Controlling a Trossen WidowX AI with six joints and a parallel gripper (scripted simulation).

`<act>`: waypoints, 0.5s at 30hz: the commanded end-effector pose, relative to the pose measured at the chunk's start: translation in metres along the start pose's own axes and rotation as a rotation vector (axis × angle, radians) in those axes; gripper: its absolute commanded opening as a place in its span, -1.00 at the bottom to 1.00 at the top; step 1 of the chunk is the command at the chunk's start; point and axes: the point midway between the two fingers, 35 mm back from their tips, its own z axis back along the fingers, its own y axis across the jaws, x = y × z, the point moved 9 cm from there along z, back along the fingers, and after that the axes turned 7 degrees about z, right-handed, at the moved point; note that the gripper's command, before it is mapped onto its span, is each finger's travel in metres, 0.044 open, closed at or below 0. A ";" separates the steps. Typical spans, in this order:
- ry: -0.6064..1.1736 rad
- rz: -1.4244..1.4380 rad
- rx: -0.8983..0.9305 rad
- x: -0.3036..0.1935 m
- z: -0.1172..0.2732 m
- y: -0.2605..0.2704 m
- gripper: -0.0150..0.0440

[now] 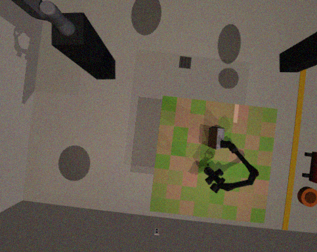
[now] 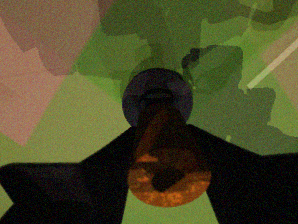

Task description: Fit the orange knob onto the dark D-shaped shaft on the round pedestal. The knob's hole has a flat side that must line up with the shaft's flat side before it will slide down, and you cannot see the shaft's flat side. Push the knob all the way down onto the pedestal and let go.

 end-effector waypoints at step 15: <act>-0.001 -0.020 0.004 0.000 0.001 0.003 -0.49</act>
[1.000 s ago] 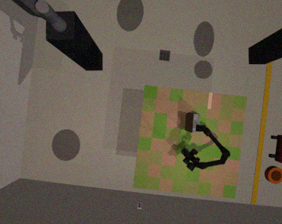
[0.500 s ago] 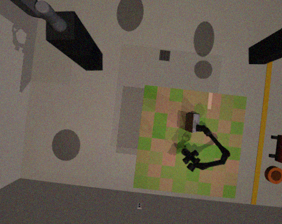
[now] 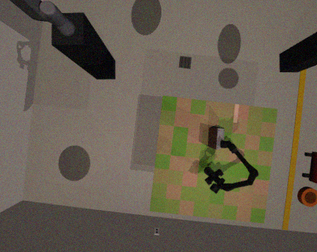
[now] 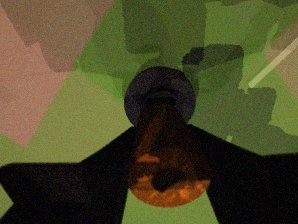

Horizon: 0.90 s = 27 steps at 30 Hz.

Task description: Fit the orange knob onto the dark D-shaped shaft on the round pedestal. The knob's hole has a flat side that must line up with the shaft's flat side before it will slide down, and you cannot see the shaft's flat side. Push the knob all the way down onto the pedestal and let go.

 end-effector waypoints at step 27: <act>0.002 -0.005 0.003 0.000 0.000 -0.001 -0.49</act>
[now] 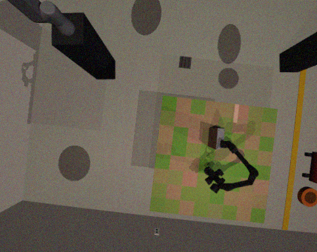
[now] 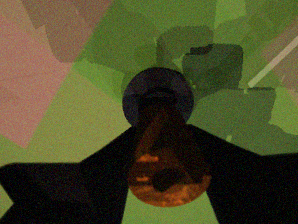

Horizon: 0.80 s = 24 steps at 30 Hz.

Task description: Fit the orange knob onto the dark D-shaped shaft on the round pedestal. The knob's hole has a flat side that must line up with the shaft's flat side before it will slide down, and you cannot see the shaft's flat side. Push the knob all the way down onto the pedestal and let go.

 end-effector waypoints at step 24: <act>0.001 -0.125 0.005 0.003 0.002 0.000 -0.49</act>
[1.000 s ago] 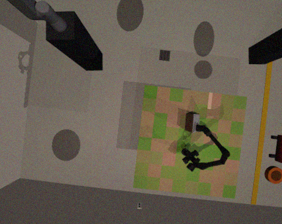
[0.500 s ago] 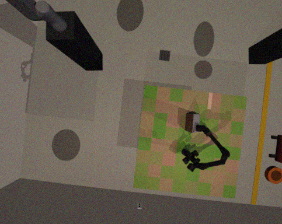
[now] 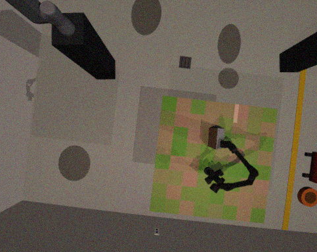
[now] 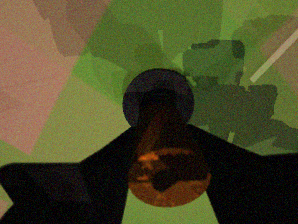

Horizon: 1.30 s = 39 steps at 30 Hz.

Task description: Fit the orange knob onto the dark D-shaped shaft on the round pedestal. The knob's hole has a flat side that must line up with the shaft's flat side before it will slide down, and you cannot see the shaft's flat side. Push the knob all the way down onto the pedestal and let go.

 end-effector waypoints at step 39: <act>0.000 -0.161 0.005 0.000 -0.002 0.000 -0.49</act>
